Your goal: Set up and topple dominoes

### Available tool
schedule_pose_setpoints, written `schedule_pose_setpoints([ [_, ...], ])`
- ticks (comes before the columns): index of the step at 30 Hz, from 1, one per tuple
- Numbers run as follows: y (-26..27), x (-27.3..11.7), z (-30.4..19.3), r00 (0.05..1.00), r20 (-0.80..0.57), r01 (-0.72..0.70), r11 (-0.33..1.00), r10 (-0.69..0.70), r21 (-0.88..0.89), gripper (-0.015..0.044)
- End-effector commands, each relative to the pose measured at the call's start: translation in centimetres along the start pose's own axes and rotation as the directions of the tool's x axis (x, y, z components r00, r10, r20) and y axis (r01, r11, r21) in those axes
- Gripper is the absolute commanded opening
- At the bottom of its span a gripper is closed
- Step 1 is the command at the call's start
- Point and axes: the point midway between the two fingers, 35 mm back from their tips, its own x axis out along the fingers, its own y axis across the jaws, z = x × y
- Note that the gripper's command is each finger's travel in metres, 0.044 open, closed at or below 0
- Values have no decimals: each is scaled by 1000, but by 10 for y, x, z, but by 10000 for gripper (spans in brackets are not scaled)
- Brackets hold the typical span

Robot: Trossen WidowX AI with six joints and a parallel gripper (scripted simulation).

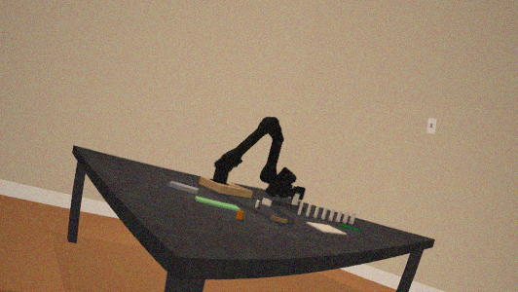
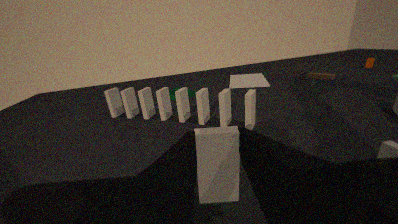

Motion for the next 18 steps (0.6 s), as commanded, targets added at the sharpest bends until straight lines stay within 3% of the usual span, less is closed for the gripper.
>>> schedule_pose_setpoints([
  [1, -5, 1, -6, 1000, -1, -1, 1000, 1, -15, 107],
  [18, -19, 2, -15, 1000, 4, 2, 1000, -2, -22, 107],
])
